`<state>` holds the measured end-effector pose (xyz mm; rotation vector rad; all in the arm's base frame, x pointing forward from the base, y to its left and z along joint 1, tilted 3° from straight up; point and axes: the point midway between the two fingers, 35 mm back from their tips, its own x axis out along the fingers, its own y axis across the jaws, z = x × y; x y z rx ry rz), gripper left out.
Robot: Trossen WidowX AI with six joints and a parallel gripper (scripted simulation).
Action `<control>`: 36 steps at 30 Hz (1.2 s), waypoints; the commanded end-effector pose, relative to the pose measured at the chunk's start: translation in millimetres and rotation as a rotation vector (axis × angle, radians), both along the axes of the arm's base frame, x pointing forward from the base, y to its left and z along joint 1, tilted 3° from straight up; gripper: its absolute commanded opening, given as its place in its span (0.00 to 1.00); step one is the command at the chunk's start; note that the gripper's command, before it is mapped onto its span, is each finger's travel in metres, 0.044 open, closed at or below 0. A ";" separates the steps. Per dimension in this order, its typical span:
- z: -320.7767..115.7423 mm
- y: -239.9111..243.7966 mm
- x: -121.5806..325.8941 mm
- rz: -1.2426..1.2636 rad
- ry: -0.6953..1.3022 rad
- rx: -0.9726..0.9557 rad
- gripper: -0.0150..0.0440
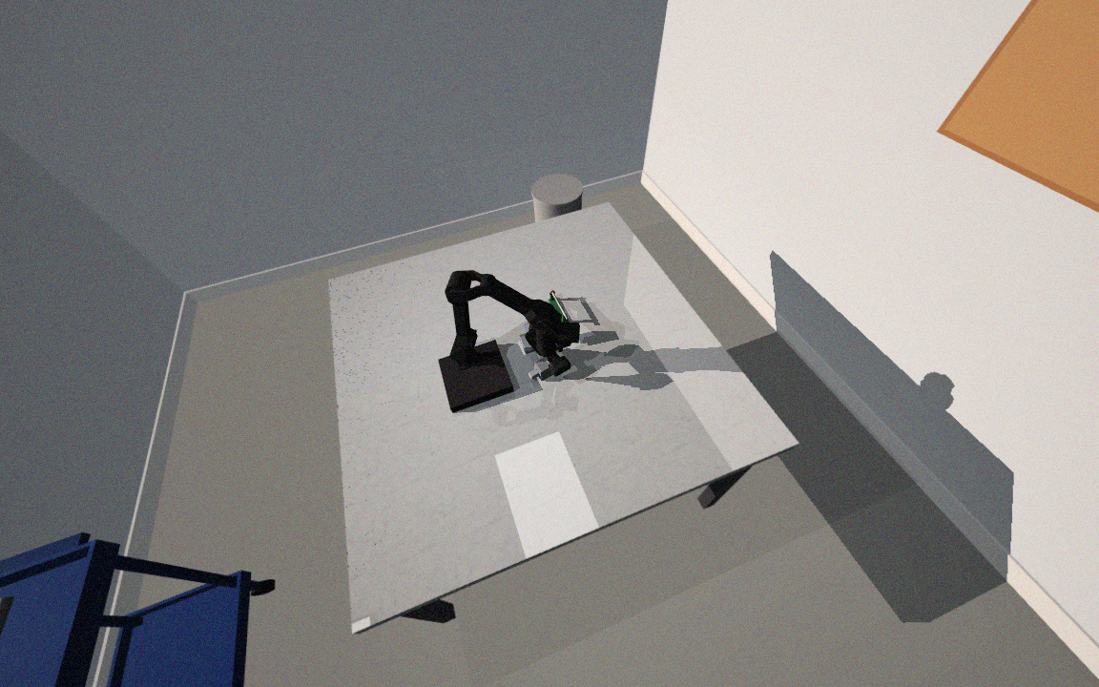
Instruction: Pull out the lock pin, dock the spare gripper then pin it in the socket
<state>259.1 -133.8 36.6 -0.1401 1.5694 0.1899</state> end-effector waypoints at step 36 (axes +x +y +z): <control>-28.7 2.0 -4.2 -0.004 0.006 -0.001 0.43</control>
